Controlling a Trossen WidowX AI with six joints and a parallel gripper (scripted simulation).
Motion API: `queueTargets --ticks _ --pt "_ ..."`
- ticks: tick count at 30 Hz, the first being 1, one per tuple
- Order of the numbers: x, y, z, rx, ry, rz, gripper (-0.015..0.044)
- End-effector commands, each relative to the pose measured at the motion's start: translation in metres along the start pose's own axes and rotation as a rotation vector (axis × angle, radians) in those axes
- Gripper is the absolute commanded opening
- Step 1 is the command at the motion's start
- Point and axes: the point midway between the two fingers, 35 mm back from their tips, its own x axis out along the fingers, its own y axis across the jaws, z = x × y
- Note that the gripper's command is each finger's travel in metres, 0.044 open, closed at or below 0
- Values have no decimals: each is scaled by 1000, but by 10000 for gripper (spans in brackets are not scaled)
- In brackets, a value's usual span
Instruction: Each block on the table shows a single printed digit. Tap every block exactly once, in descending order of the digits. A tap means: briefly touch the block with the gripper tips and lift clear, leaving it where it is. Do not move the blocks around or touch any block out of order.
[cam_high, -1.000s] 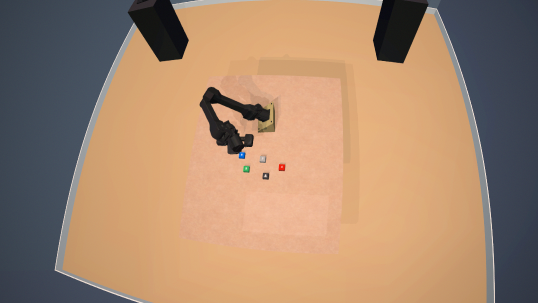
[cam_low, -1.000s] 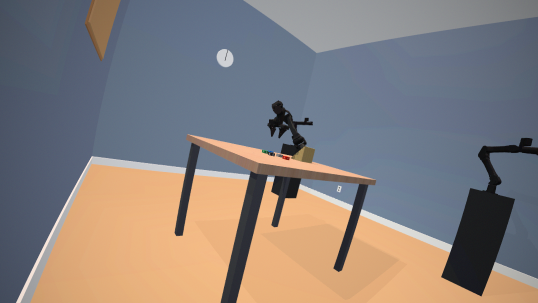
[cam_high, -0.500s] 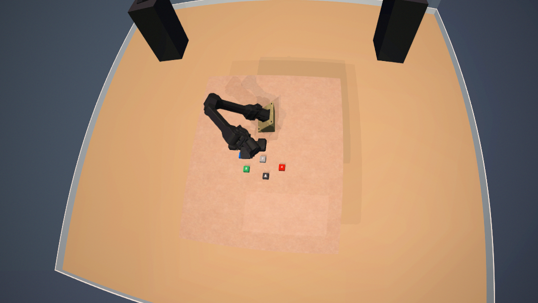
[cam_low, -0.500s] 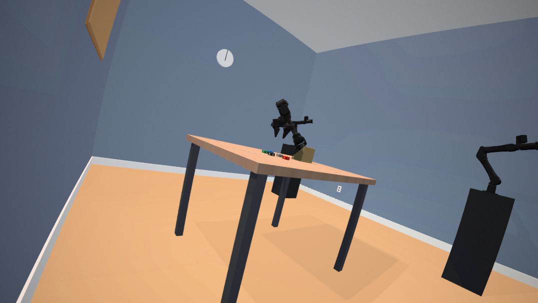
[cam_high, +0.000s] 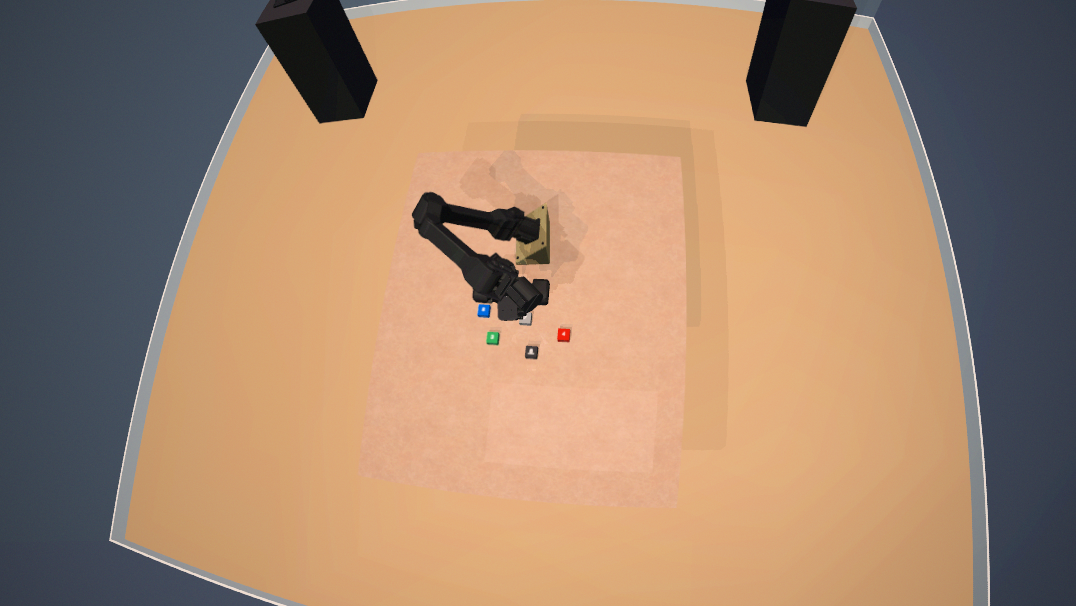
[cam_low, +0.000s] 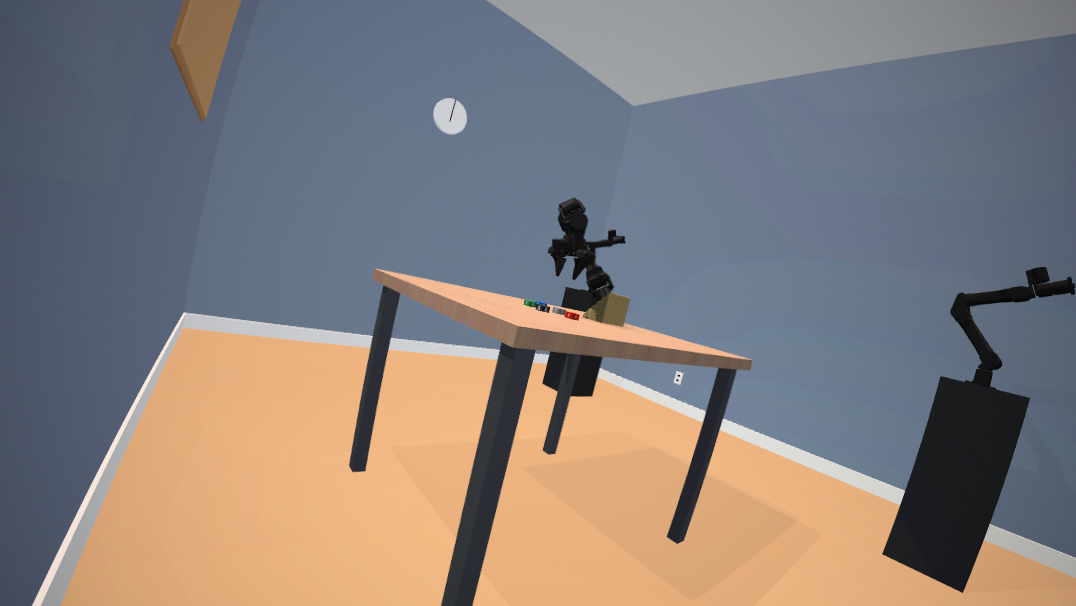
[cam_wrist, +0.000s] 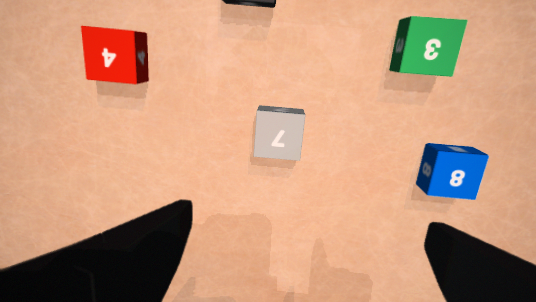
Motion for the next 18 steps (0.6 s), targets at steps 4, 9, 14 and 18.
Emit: queueTargets --ticks 4,9,14,18 --pt "0 1 0 8 1 5 400" --pt "0 1 0 8 1 5 400" --pt "-5 39 23 10 0 8 400" --pt "-5 88 43 12 -1 11 400"
